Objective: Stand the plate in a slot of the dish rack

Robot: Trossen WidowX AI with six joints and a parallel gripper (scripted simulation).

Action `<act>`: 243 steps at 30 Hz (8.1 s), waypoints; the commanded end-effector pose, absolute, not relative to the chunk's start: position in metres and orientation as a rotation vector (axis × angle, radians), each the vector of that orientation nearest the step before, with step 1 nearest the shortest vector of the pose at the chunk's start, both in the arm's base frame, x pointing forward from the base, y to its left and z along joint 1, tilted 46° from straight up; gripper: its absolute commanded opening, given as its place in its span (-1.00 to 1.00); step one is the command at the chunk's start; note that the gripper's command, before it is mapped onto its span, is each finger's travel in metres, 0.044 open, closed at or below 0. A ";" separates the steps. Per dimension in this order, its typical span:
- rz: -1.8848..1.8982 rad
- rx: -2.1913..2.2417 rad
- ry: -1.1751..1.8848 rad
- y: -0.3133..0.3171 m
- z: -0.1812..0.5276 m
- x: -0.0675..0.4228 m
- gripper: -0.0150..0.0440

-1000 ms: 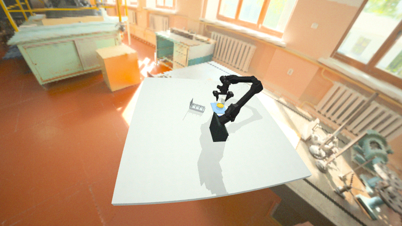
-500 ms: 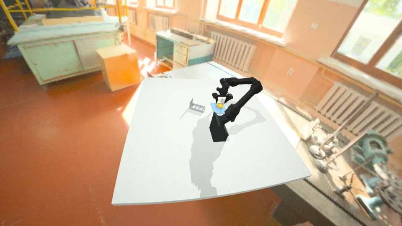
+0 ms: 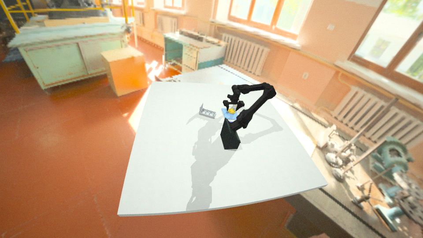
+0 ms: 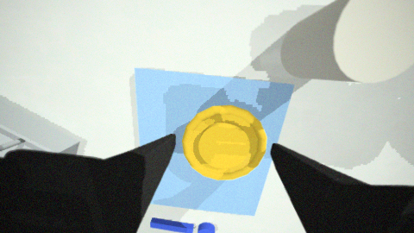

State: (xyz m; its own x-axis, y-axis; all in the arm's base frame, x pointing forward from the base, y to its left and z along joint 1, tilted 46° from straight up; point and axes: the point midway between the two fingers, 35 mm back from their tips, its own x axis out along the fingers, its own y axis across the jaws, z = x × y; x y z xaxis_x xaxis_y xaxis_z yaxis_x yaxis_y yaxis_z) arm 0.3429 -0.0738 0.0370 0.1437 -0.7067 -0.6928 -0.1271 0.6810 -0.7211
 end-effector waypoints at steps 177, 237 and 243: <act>1.154 -0.622 0.874 0.033 -0.057 0.242 -0.49; 1.183 -0.857 0.498 0.035 -0.089 0.266 -0.49; 1.180 -0.852 0.511 0.035 -0.088 0.264 -0.49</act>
